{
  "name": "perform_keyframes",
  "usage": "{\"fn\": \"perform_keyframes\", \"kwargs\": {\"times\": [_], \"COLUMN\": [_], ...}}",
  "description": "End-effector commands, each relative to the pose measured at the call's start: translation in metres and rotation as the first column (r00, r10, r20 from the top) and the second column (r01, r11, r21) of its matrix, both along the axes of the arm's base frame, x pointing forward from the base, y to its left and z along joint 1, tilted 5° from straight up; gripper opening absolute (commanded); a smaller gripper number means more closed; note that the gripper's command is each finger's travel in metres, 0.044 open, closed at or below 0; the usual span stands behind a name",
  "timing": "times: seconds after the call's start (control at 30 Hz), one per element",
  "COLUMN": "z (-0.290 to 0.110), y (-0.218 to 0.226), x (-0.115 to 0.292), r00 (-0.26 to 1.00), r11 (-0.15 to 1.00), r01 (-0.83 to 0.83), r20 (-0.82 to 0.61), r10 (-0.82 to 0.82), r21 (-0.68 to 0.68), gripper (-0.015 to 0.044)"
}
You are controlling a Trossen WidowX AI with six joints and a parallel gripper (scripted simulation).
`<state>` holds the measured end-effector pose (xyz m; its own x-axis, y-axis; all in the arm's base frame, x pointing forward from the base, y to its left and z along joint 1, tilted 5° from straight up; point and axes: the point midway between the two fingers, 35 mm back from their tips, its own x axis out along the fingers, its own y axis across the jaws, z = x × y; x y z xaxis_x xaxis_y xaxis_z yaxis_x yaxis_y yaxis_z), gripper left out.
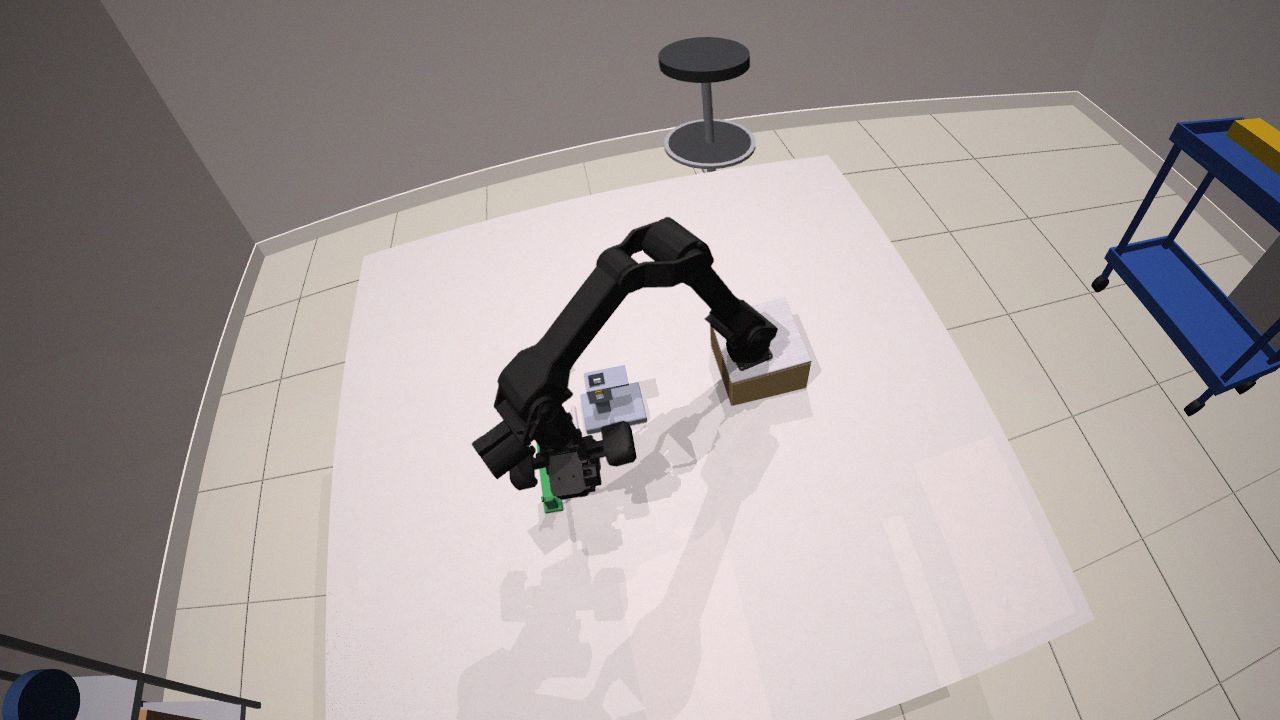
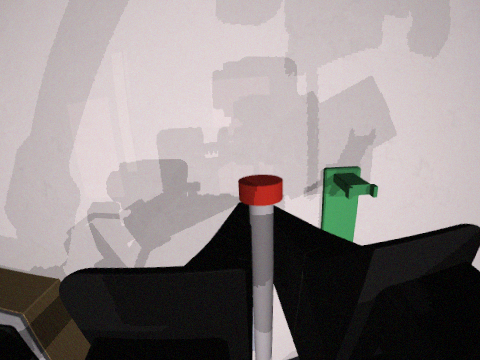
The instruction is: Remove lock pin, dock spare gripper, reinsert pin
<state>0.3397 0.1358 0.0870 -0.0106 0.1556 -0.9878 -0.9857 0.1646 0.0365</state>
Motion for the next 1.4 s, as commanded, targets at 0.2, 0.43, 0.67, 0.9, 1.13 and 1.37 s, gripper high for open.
{"fn": "perform_keyframes", "kwargs": {"times": [0.2,0.43,0.67,0.9,1.13,1.37], "z": [0.005,0.007,0.009,0.009,0.000,-0.008], "y": [0.006,0.010,0.014,0.016,0.016,0.017], "x": [0.032,0.050,0.067,0.076,0.077,0.078], "r00": [1.000,1.000,1.000,1.000,1.000,1.000], "r11": [1.000,1.000,1.000,1.000,1.000,1.000], "r01": [0.002,-0.001,-0.007,-0.011,-0.012,-0.012], "r20": [0.006,0.009,0.009,0.008,0.007,0.011], "r10": [-0.002,0.001,0.007,0.011,0.012,0.012], "r21": [-0.003,-0.002,0.000,0.001,0.001,0.001], "gripper": [0.0000,0.0000,0.0000,0.0000,0.0000,0.0000]}}
